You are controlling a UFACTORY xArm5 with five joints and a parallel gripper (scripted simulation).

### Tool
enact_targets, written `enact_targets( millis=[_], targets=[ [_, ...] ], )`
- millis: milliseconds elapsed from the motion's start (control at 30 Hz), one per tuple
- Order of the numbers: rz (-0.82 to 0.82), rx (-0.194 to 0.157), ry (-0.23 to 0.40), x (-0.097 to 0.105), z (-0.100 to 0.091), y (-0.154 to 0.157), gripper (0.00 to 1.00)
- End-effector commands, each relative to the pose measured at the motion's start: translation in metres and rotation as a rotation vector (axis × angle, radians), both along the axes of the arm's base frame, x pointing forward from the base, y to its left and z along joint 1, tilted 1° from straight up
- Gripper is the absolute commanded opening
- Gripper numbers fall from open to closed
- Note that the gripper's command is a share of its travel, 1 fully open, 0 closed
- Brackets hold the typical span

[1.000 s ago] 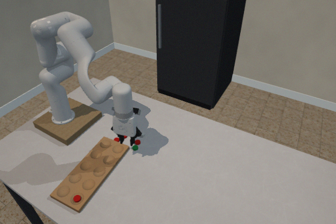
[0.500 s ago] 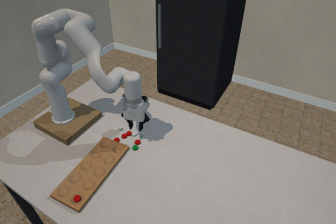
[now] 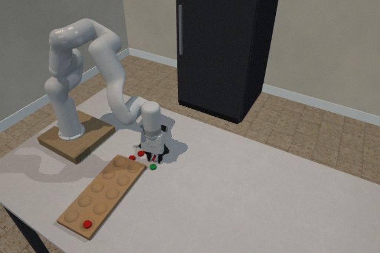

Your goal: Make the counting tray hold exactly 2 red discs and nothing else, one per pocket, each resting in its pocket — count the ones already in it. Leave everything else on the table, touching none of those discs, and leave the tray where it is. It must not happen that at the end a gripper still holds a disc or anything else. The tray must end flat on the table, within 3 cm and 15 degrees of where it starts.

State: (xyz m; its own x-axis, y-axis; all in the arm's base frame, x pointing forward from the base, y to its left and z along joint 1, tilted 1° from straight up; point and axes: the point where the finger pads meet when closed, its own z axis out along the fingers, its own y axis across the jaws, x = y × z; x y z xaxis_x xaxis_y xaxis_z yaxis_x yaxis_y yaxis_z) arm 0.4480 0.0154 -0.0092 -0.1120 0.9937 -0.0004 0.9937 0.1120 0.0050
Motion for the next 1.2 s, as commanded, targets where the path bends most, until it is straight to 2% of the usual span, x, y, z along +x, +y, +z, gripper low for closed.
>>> enact_targets(
  millis=[0,300,333,1167],
  targets=[
    [0.0,0.0,-0.008,0.0038,0.0009,0.0002,0.47],
    [0.0,0.0,-0.008,0.0038,0.0008,0.0002,0.47],
    [0.0,0.0,-0.008,0.0038,0.0008,0.0002,0.0],
    [0.0,0.0,-0.008,0.0038,0.0008,0.0002,0.0]
  ],
)
